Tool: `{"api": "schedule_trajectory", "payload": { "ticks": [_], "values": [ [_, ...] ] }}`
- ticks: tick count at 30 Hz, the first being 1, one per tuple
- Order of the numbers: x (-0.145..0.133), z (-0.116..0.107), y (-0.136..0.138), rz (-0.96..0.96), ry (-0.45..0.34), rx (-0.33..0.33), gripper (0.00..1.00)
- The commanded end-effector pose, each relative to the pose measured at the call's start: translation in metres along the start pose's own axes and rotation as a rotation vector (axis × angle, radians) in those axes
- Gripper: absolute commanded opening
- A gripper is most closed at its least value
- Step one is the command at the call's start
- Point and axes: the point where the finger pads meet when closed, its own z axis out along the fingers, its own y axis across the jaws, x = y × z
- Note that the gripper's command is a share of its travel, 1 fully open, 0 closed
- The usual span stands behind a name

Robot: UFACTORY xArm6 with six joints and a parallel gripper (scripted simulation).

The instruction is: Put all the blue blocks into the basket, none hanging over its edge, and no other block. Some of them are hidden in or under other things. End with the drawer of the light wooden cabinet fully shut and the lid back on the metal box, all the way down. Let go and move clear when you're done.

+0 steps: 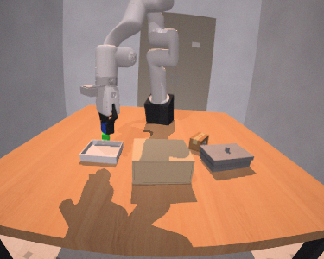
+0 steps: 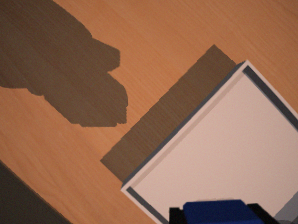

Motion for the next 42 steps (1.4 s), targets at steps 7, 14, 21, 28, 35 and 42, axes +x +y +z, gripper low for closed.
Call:
{"api": "schedule_trajectory", "payload": {
  "ticks": [7,14,21,28,35,42],
  "values": [
    [0.002,0.022,-0.001,0.0,0.004,0.002,0.0],
    [0.002,0.036,-0.001,0.0,0.004,0.002,0.0],
    [0.002,0.052,-0.001,0.0,0.004,0.002,0.0],
    [0.002,0.062,-0.001,0.0,0.004,0.002,0.0],
    [0.002,0.074,-0.001,0.0,0.004,0.002,0.0],
    [0.002,0.081,-0.001,0.0,0.004,0.002,0.0]
  ]
}}
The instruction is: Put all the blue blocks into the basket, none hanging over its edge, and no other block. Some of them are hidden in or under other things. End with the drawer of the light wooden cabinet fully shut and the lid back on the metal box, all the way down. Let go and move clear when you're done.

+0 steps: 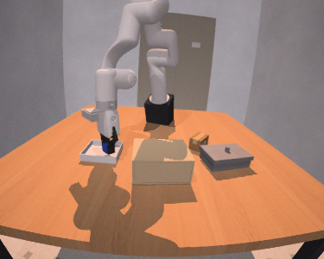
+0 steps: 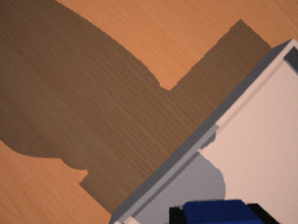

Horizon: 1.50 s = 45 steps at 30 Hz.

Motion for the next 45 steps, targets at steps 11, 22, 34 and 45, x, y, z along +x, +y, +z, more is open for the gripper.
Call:
{"api": "schedule_trajectory", "payload": {
  "ticks": [11,22,34,45],
  "values": [
    [0.002,0.012,-0.001,0.0,0.004,0.002,0.0],
    [0.002,0.016,-0.001,0.0,0.004,0.002,0.0],
    [0.002,0.016,-0.001,0.0,0.004,0.002,0.0],
    [0.002,0.016,-0.001,0.0,0.004,0.002,0.56]
  ]
}}
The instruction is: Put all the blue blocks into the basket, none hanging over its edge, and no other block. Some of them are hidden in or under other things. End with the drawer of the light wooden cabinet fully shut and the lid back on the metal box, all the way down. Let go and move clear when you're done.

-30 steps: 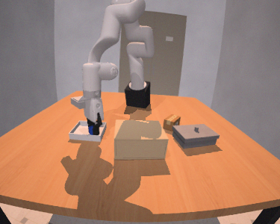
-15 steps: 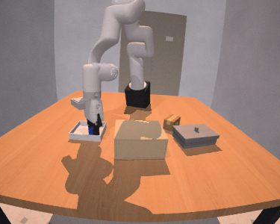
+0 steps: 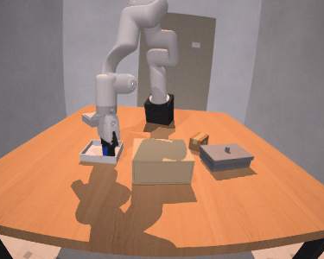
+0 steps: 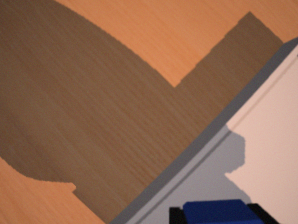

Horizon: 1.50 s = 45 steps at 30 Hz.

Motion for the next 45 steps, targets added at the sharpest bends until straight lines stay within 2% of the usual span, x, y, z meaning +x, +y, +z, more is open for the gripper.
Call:
{"api": "schedule_trajectory", "payload": {
  "ticks": [1,35,45],
  "values": [
    [0.0015,-0.0011,-0.0006,0.0,0.003,0.001,0.56],
    [0.0015,-0.0013,-0.0006,0.0,0.003,0.001,0.56],
    [0.0014,-0.0078,-0.0006,0.0,0.003,0.001,0.56]
  ]
}}
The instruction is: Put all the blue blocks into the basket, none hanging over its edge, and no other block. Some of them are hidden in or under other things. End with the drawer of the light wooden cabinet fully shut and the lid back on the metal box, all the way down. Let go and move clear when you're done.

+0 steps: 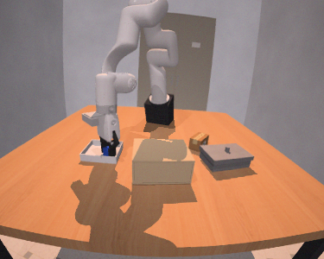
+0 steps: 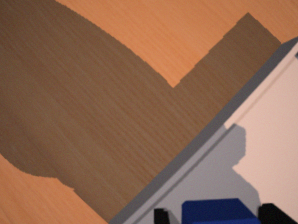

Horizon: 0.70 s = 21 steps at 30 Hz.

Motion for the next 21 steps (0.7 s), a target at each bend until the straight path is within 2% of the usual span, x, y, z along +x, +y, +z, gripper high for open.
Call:
{"api": "schedule_trajectory", "payload": {
  "ticks": [1,10,12,21],
  "values": [
    [0.002,-0.007,-0.001,0.0,0.004,0.002,0.56],
    [0.002,-0.033,-0.001,0.0,0.004,0.002,0.56],
    [0.002,-0.033,-0.001,0.0,0.004,0.002,0.56],
    [0.001,-0.073,-0.001,0.0,0.004,0.002,0.56]
  ]
}}
